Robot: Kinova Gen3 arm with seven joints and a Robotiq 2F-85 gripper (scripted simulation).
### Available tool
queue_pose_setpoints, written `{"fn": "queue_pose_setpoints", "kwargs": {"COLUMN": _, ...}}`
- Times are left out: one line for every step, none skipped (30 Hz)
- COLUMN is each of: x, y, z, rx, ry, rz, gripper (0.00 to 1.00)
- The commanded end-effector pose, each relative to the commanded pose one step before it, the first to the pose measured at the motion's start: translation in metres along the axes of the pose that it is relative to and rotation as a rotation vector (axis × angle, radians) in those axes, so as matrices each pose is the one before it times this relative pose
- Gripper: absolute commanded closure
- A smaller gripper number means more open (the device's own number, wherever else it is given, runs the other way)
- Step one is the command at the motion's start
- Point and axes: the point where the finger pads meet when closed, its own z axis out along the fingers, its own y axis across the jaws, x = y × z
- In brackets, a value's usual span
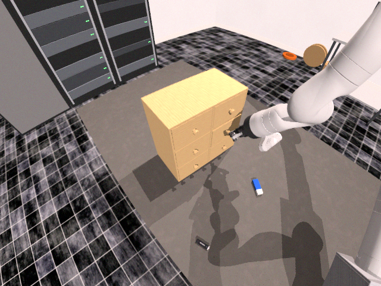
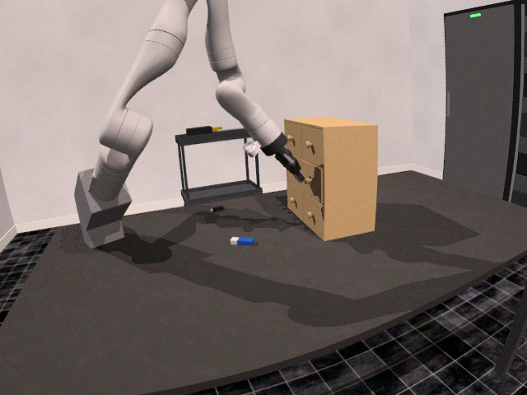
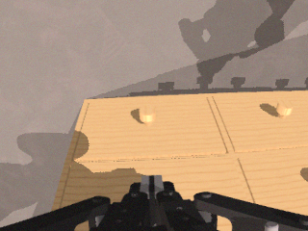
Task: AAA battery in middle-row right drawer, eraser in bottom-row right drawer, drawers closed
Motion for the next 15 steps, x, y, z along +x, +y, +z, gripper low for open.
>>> {"fn": "queue_pose_setpoints", "kwargs": {"x": -0.00091, "y": 0.00029, "z": 0.00132, "rx": -0.00185, "ry": 0.00133, "rz": -0.00981, "gripper": 1.00}}
{"fn": "queue_pose_setpoints", "kwargs": {"x": -0.00004, "y": 0.00002, "z": 0.00002, "rx": -0.00004, "ry": -0.00004, "rz": -0.00003, "gripper": 1.00}}
{"fn": "queue_pose_setpoints", "kwargs": {"x": -0.00024, "y": 0.00013, "z": 0.00010, "rx": -0.00021, "ry": -0.00020, "rz": -0.00016, "gripper": 1.00}}
{"fn": "queue_pose_setpoints", "kwargs": {"x": -0.00044, "y": 0.00021, "z": 0.00019, "rx": -0.00035, "ry": -0.00033, "rz": -0.00027, "gripper": 1.00}}
{"fn": "queue_pose_setpoints", "kwargs": {"x": -0.00031, "y": 0.00000, "z": 0.00022, "rx": 0.00000, "ry": 0.00000, "rz": 0.00000, "gripper": 1.00}}
{"fn": "queue_pose_setpoints", "kwargs": {"x": -0.00039, "y": -0.00001, "z": 0.00028, "rx": 0.00000, "ry": 0.00000, "rz": 0.00000, "gripper": 1.00}}
{"fn": "queue_pose_setpoints", "kwargs": {"x": 0.00000, "y": 0.00000, "z": 0.00000, "rx": 0.00000, "ry": 0.00000, "rz": 0.00000, "gripper": 1.00}}
{"fn": "queue_pose_setpoints", "kwargs": {"x": 0.00000, "y": 0.00000, "z": 0.00000, "rx": 0.00000, "ry": 0.00000, "rz": 0.00000, "gripper": 1.00}}
{"fn": "queue_pose_setpoints", "kwargs": {"x": -0.00041, "y": -0.00001, "z": 0.00029, "rx": 0.00001, "ry": 0.00000, "rz": 0.00000, "gripper": 1.00}}
{"fn": "queue_pose_setpoints", "kwargs": {"x": -0.00039, "y": -0.00001, "z": 0.00028, "rx": 0.00001, "ry": 0.00000, "rz": 0.00000, "gripper": 1.00}}
{"fn": "queue_pose_setpoints", "kwargs": {"x": -0.00031, "y": -0.00001, "z": 0.00022, "rx": 0.00001, "ry": 0.00000, "rz": 0.00000, "gripper": 1.00}}
{"fn": "queue_pose_setpoints", "kwargs": {"x": -0.00021, "y": 0.00000, "z": 0.00015, "rx": 0.00000, "ry": 0.00000, "rz": 0.00000, "gripper": 1.00}}
{"fn": "queue_pose_setpoints", "kwargs": {"x": -0.00009, "y": 0.00000, "z": 0.00007, "rx": 0.00000, "ry": 0.00000, "rz": 0.00000, "gripper": 1.00}}
{"fn": "queue_pose_setpoints", "kwargs": {"x": -0.00002, "y": 0.00000, "z": 0.00001, "rx": 0.00000, "ry": 0.00000, "rz": 0.00000, "gripper": 1.00}}
{"fn": "queue_pose_setpoints", "kwargs": {"x": 0.00021, "y": -0.00018, "z": -0.00004, "rx": 0.00030, "ry": 0.00029, "rz": 0.00023, "gripper": 1.00}}
